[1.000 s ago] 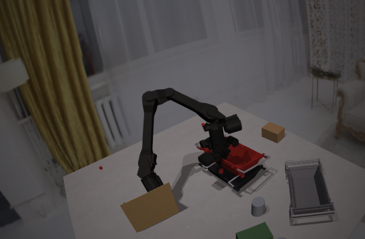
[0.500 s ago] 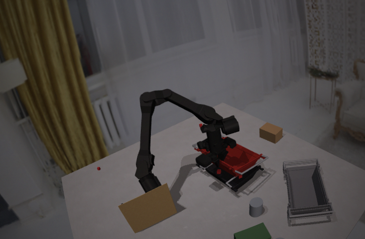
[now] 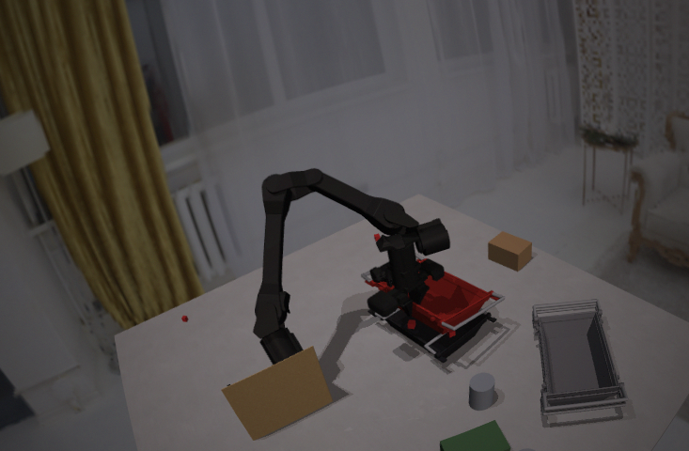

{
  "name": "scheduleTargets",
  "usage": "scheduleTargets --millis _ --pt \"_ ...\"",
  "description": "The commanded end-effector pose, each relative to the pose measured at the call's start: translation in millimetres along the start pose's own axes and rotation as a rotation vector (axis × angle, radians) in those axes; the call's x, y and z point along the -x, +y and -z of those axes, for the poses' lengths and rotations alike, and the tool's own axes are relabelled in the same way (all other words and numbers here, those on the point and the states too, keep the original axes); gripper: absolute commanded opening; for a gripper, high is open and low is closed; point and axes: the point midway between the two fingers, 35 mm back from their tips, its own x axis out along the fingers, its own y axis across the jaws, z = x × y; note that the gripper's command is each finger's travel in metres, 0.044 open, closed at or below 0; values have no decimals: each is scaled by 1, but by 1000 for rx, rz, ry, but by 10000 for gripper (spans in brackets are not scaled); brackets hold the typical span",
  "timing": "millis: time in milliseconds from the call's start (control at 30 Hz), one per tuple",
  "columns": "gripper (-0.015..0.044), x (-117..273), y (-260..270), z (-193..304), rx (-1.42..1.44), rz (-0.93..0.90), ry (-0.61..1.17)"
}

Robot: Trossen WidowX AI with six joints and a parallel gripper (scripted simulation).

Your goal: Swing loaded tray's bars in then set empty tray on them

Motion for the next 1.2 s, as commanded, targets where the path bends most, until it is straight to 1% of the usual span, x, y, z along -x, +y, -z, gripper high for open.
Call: scheduleTargets --millis 0,833,867,1167 --pt "0 -5 6 -2 -15 -28 2" --pt "0 -5 6 -2 -15 -28 2" --pt "0 -1 0 0 0 -1 0" --pt "0 -12 9 -1 -16 -28 2"
